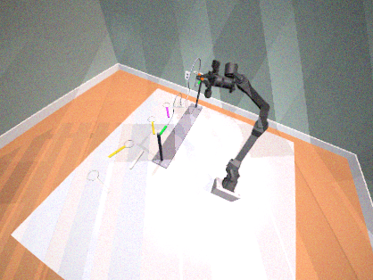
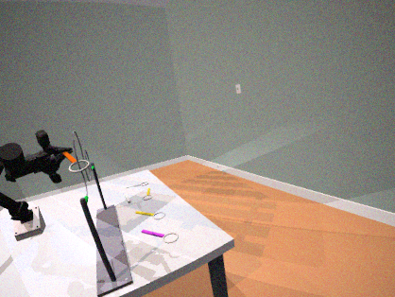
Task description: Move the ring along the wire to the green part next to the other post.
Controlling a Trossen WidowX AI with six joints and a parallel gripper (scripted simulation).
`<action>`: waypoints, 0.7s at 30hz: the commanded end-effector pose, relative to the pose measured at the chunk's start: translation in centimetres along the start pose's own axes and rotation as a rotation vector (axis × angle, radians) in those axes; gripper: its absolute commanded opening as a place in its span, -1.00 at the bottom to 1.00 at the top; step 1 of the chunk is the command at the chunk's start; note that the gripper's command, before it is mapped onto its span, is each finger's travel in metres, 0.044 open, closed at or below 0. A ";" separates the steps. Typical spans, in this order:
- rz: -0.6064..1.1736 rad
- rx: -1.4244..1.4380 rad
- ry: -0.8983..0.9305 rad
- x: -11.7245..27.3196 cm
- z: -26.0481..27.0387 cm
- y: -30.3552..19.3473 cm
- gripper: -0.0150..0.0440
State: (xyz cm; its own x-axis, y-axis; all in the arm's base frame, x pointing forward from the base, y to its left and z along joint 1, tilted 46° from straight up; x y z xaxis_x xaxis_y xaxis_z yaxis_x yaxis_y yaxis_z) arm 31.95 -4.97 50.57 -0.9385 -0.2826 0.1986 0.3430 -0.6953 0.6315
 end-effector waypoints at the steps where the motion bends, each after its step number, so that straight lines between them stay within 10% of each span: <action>1: 0.002 0.056 -0.026 0.0 -0.1 0.0 -1.00; 21: 0.017 0.281 -0.145 0.0 -0.8 -0.1 -1.00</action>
State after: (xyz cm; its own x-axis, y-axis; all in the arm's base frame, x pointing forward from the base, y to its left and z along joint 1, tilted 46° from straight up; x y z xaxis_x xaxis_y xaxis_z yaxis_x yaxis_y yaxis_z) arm 31.98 -5.38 49.90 -0.9359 -0.1992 0.2907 0.3523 -0.5147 0.7816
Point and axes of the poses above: the point midway between the two fingers, 35 mm back from their tips, its own x axis back along the fingers, its own z axis across the jaws, y = z × x, the point moved 2 cm from there along x, back along the fingers, and after that the axes turned 15 degrees about x, right-handed, at the moved point
